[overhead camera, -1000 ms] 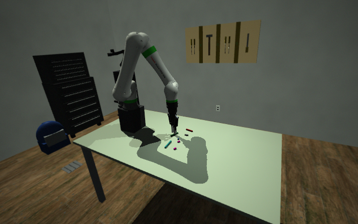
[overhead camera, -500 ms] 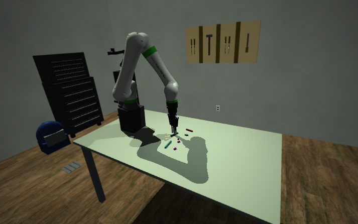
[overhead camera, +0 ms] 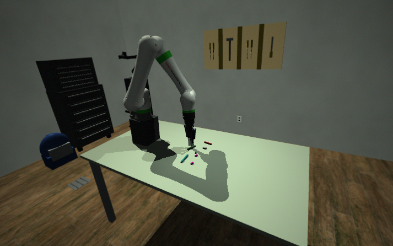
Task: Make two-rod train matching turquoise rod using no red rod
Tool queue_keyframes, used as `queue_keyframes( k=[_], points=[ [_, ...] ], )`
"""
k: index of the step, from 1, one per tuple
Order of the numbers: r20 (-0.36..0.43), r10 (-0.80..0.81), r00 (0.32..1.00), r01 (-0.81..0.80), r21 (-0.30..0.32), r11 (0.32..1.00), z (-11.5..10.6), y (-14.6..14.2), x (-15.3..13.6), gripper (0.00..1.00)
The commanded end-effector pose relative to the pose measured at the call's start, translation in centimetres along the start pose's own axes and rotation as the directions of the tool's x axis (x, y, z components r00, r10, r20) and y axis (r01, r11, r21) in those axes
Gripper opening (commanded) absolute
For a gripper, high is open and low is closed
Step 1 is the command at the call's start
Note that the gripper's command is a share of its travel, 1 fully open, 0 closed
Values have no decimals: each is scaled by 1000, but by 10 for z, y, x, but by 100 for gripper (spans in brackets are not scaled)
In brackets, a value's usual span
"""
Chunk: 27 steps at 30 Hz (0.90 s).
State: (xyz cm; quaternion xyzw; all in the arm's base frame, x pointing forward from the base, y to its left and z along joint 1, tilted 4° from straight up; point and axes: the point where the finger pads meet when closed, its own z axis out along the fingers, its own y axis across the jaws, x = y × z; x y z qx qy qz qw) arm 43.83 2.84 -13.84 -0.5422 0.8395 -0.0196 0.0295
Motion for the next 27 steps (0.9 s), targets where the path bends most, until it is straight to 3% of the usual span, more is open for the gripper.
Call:
queue_keyframes(
  k=[1, 27],
  points=[
    [0, 0, 1000, 0, 0, 1000, 0, 0, 0, 15],
    [0, 0, 1000, 0, 0, 1000, 4, 0, 0, 15]
  ],
)
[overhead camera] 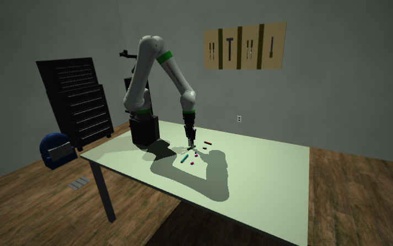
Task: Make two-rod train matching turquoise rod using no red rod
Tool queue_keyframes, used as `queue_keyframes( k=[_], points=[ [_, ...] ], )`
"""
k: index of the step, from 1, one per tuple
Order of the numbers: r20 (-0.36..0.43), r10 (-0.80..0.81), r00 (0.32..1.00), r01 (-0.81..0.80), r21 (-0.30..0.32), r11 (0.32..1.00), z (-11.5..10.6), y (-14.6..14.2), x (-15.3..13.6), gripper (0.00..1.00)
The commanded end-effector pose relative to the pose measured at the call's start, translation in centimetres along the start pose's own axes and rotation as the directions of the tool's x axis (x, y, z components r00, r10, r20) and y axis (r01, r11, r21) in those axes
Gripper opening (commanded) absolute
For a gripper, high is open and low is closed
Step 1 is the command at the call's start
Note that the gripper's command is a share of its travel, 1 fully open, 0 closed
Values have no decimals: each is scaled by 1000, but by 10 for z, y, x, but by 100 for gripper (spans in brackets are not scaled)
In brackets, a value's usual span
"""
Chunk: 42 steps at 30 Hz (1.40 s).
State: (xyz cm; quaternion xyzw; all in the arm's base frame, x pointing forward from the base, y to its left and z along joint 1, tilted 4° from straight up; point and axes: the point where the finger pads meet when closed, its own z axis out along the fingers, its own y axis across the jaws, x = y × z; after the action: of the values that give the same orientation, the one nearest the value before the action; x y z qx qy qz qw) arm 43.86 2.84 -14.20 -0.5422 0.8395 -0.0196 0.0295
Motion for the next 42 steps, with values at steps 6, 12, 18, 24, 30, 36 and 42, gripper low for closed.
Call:
queue_keyframes(
  k=[6, 12, 18, 24, 30, 36, 42],
  points=[
    [0, 0, 1000, 0, 0, 1000, 6, 0, 0, 15],
    [0, 0, 1000, 0, 0, 1000, 11, 0, 0, 15],
    [0, 0, 1000, 0, 0, 1000, 13, 0, 0, 15],
    [0, 0, 1000, 0, 0, 1000, 13, 0, 0, 15],
    [0, 0, 1000, 0, 0, 1000, 13, 0, 0, 15],
    [0, 0, 1000, 0, 0, 1000, 13, 0, 0, 15],
    [0, 0, 1000, 0, 0, 1000, 13, 0, 0, 15]
  ],
)
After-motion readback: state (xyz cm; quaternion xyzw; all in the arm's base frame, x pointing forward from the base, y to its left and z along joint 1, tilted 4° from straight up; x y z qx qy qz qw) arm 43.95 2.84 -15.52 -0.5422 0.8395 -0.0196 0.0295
